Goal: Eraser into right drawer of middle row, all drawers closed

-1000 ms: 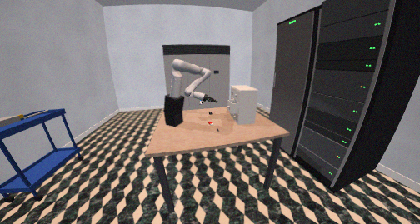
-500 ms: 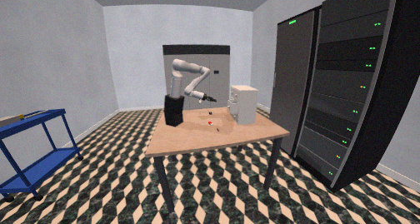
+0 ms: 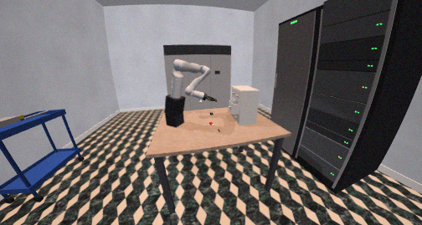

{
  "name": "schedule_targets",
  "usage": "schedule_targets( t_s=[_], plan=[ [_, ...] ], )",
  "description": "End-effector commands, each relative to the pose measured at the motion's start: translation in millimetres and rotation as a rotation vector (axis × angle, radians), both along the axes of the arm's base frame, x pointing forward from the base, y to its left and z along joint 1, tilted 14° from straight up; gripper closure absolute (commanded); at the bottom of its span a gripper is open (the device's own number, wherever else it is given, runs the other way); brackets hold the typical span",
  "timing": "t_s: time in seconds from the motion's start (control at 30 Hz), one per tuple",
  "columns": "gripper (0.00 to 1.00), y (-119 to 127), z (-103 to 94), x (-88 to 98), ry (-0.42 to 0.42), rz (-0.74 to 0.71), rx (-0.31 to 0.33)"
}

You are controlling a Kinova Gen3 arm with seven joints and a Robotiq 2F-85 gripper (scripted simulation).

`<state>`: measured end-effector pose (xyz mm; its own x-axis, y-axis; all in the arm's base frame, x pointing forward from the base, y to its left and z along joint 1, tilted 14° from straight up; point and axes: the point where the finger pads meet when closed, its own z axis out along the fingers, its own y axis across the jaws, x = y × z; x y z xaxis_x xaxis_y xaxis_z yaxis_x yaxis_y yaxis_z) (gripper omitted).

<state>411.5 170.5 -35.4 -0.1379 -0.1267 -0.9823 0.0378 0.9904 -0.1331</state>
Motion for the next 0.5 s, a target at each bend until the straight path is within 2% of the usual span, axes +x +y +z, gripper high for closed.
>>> schedule_targets(
  t_s=[0.0, 0.47],
  plan=[
    [0.67, 6, 1.5, -0.2, -0.004, 0.004, 0.007],
    [0.67, 19, 0.3, -2.6, -0.004, 0.004, 0.007]
  ],
)
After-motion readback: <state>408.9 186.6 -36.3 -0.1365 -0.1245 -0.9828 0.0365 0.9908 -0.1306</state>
